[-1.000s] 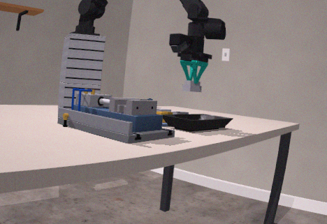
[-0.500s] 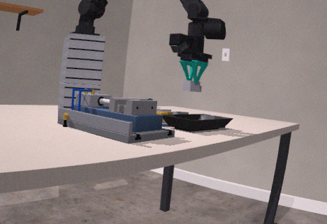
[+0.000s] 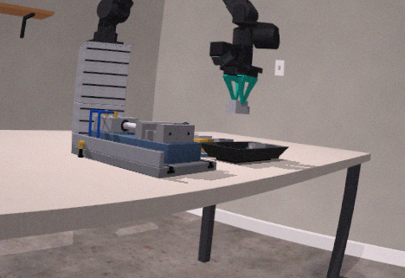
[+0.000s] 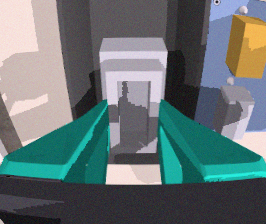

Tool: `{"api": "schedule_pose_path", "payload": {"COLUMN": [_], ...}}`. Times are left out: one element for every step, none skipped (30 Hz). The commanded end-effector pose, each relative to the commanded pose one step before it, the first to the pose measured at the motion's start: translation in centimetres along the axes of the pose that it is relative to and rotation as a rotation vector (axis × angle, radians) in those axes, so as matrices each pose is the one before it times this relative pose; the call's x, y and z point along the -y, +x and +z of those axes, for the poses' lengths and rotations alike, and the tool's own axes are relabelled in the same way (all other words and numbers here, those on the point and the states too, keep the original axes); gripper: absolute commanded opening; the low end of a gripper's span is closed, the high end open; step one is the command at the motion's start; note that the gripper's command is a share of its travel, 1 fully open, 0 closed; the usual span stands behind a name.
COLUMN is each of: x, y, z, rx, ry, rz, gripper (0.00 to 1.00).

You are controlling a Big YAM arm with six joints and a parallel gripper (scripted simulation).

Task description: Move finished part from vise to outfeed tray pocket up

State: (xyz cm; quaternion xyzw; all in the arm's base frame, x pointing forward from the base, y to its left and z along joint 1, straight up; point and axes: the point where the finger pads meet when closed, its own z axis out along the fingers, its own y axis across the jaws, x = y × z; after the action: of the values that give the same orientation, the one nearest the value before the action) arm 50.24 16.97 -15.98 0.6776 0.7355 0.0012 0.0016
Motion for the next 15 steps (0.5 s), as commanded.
{"api": "schedule_pose_path", "payload": {"x": [-0.954,0.0,0.0,0.0,0.0,0.0,0.0,0.0,0.003,0.008,0.015,0.024,0.067,0.098,0.094], "y": [0.542,0.0,0.0,0.0,0.0,0.0,0.0,0.0,-0.001,-0.002,-0.004,-0.006,-0.017,-0.025,-0.024], "z": [-1.708,0.0,0.0,0.0,0.0,0.0,0.0,0.001,0.009,0.024,0.045,0.072,0.105,0.143,0.186], "rx": [-0.00704,0.0,0.0,0.0,0.0,0.0,0.0,0.0,0.00002,0.00006,0.00011,0.00018,0.00061,0.00089,0.0008], "ry": [-0.04262,0.0,0.0,0.0,0.0,0.0,0.0,0.00001,0.00009,0.00022,0.00042,0.00068,0.00234,0.00344,0.0031], "rz": [0.00234,0.0,0.0,0.0,0.0,0.0,0.0,0.0,0.0,-0.00001,-0.00001,-0.00002,-0.00003,-0.00005,-0.00006], "gripper": [0.0,0.0,0.0,0.0,0.0,0.0,0.0,0.0,0.0,0.0,0.0,0.0,0.0,0.0,0.0]}}
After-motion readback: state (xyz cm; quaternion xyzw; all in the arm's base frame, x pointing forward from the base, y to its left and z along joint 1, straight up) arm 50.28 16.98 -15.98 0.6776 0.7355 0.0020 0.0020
